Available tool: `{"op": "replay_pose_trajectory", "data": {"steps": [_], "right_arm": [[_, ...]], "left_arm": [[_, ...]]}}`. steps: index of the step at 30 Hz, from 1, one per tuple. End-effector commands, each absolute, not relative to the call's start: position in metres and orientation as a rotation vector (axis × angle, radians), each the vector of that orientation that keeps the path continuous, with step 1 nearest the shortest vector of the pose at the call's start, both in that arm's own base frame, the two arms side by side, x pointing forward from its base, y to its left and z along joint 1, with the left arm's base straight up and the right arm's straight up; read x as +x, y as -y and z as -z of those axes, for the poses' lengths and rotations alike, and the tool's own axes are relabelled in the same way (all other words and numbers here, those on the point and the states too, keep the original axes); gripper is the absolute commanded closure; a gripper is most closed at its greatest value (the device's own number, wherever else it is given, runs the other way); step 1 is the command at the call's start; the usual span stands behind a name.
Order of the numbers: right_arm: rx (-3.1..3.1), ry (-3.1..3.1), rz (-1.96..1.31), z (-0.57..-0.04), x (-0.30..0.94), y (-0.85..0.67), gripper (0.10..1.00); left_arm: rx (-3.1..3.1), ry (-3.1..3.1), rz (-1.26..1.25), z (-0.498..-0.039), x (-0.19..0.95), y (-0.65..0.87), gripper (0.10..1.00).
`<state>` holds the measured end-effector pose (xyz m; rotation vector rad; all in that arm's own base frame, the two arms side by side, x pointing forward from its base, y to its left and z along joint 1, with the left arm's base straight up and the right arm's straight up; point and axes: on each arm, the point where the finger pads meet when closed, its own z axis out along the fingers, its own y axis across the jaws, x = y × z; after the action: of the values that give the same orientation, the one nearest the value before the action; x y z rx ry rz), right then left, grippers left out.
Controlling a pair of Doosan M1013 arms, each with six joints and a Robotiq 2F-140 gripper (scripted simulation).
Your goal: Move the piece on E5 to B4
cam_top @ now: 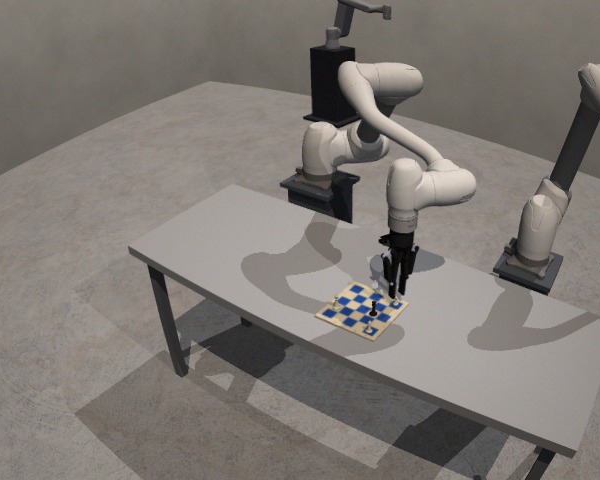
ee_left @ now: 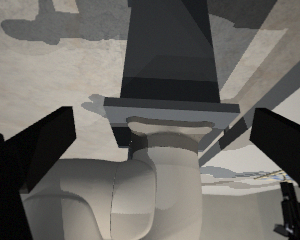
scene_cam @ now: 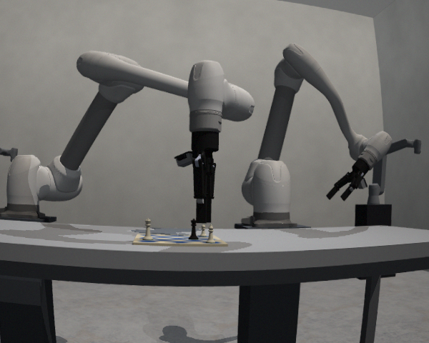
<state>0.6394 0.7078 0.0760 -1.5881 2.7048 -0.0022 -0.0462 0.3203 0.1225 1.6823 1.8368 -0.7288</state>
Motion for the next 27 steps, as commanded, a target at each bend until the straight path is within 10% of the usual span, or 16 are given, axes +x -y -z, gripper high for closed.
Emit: {"op": "replay_pose_trajectory", "data": {"steps": [1, 27], "right_arm": [[-1.585, -2.714, -0.006, -0.062, 0.634, -0.709, 0.815], [-1.586, -2.715, -0.005, -0.043, 0.634, -0.709, 0.815]], "left_arm": [[1.683, -1.838, 0.728, -0.123, -0.046, -0.321, 0.098], [1.683, -1.838, 0.728, -0.123, -0.046, -0.321, 0.098]]}}
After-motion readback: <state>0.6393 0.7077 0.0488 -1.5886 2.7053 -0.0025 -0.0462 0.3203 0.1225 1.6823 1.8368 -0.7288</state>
